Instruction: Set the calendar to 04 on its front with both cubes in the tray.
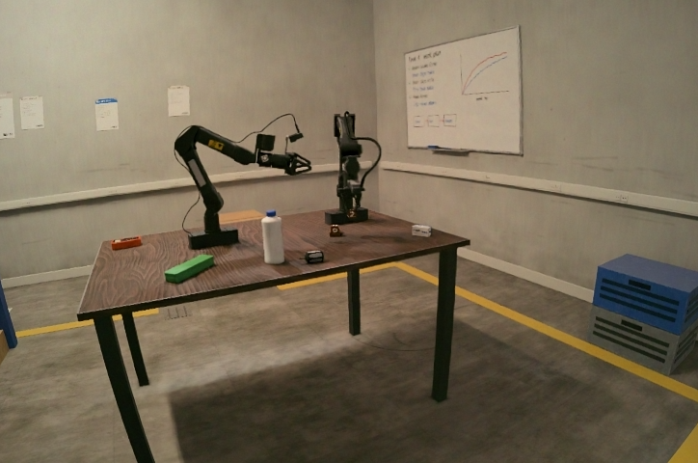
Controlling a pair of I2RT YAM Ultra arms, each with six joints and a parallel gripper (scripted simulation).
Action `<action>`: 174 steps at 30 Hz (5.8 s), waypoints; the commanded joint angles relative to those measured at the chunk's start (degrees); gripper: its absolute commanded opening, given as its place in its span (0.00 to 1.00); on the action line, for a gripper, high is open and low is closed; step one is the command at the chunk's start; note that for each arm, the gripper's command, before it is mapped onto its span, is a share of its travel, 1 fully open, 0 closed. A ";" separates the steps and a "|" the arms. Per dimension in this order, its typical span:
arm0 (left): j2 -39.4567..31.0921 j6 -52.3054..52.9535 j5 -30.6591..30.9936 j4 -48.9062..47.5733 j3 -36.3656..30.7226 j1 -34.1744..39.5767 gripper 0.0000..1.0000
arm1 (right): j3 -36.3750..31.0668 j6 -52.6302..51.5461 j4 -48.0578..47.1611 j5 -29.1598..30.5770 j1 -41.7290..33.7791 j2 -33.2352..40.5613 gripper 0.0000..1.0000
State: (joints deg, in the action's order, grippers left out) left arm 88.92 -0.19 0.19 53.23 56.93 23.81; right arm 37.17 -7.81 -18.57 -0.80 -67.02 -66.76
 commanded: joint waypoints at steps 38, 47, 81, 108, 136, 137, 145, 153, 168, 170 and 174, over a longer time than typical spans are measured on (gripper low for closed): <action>7.55 56.02 -0.37 -8.89 -5.11 -11.05 0.26 | 0.33 0.81 -3.96 -6.13 1.75 0.28 1.00; 7.67 76.20 -0.53 -8.78 -4.98 -10.58 0.26 | 0.33 0.81 -3.96 -6.13 1.75 0.28 1.00; 9.12 78.37 0.00 -11.47 -6.92 -10.75 0.26 | 0.33 0.81 -3.96 -6.13 1.75 0.28 1.00; 9.25 78.40 0.00 -12.02 -7.00 -10.86 0.26 | 0.33 0.81 -3.96 -6.13 1.75 0.28 1.00; -0.96 77.88 0.48 2.54 0.74 -10.12 1.00 | 0.33 0.81 -3.96 -6.13 1.75 0.28 1.00; -0.05 78.27 0.48 3.19 1.30 -10.31 1.00 | 0.33 0.81 -3.96 -6.13 1.75 0.28 1.00; 2.84 78.79 0.50 2.72 1.85 -11.38 1.00 | 0.33 0.81 -3.96 -6.13 1.75 0.28 1.00; 3.12 61.08 7.04 7.36 1.24 -7.92 0.55 | 0.33 0.81 -3.96 -6.13 1.75 0.28 1.00; 4.01 23.38 9.82 6.63 -0.13 3.27 0.55 | 0.33 0.81 -3.96 -6.13 1.75 0.28 1.00; 4.05 18.06 8.68 5.55 -0.37 4.83 0.55 | 0.33 0.81 -3.96 -6.13 1.75 0.28 1.00; 4.06 11.56 7.01 4.07 -0.49 6.69 0.55 | 0.33 0.81 -3.96 -6.13 1.75 0.28 1.00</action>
State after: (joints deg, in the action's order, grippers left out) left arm 92.40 20.49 8.69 59.77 57.08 29.10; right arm 37.10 -7.25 -20.91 -6.35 -65.41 -66.76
